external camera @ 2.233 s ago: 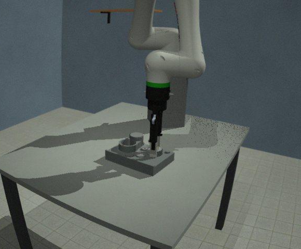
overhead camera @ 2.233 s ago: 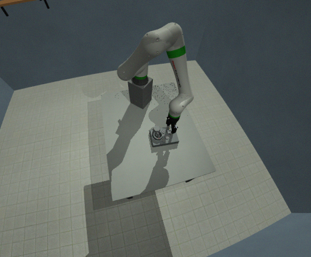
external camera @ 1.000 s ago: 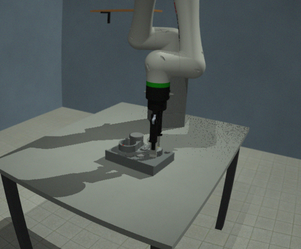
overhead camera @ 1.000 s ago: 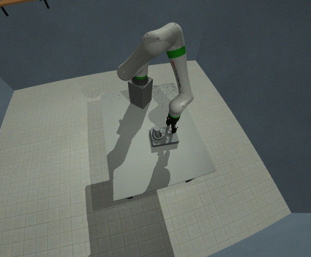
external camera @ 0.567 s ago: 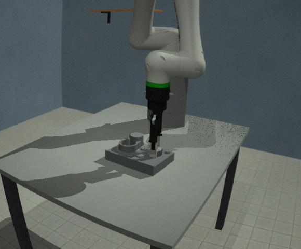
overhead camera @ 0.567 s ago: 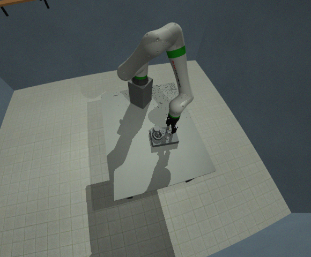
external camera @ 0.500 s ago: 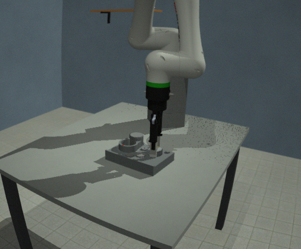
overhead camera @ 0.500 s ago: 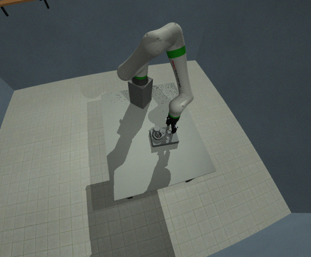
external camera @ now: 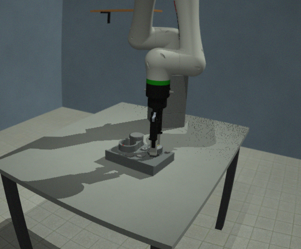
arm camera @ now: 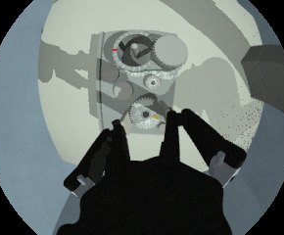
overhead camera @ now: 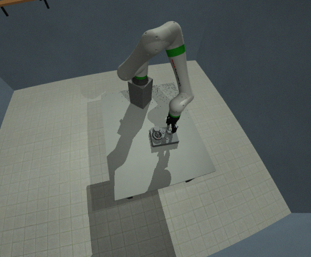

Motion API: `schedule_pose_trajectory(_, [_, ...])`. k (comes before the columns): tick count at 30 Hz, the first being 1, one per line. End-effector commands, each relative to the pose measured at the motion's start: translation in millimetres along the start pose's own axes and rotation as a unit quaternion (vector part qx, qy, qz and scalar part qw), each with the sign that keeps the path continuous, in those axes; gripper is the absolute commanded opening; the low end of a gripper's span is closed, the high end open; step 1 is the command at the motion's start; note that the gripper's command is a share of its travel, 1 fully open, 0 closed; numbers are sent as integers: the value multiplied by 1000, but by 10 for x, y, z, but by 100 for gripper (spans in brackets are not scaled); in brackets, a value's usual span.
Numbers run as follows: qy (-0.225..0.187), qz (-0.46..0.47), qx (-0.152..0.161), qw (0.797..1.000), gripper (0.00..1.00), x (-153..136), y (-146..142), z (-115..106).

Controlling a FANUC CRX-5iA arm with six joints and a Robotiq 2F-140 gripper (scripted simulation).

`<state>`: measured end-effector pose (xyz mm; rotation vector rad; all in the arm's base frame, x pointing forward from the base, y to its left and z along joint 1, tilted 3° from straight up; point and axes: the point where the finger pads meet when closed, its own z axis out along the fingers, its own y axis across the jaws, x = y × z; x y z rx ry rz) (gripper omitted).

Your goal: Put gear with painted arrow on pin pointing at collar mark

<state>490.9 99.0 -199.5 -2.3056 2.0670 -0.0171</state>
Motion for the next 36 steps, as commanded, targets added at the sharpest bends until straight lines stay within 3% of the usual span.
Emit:
schedule_pose_trajectory(1, [0, 0, 0, 1000, 0, 1, -1, -61])
schedule_pose_trajectory(23, [0, 0, 0, 1000, 0, 1, -1, -501])
schedule_pose_trajectory(36, [0, 0, 0, 1000, 0, 1, -1, -646])
